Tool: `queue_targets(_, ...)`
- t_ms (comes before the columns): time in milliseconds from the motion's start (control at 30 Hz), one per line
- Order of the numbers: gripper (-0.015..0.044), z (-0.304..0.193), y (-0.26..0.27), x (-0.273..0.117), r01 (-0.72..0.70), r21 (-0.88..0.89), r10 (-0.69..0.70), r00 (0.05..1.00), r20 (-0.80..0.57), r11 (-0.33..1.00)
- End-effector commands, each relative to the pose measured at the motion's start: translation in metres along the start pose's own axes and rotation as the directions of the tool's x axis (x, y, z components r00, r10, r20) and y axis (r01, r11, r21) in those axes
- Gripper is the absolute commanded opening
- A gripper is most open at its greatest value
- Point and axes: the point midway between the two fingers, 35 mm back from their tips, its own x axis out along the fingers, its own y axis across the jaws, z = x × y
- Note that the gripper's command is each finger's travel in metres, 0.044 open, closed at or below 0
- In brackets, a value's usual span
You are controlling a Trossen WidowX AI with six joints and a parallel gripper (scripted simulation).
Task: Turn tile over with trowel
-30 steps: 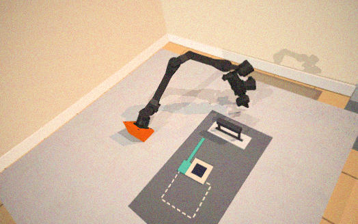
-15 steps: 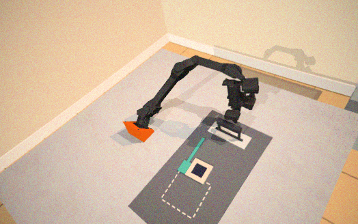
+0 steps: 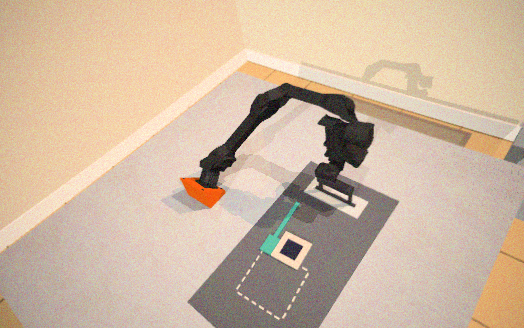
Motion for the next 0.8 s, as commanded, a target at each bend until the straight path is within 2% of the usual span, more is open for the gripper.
queue_targets(0, 0.0270, -0.001, -0.006, -0.008, -0.062, 0.050, 0.062, 0.998, -0.019, 0.997)
queue_targets(767, 0.0270, -0.003, -0.004, 0.021, -0.070, 0.100, 0.076, 0.996, -0.056, 0.992)
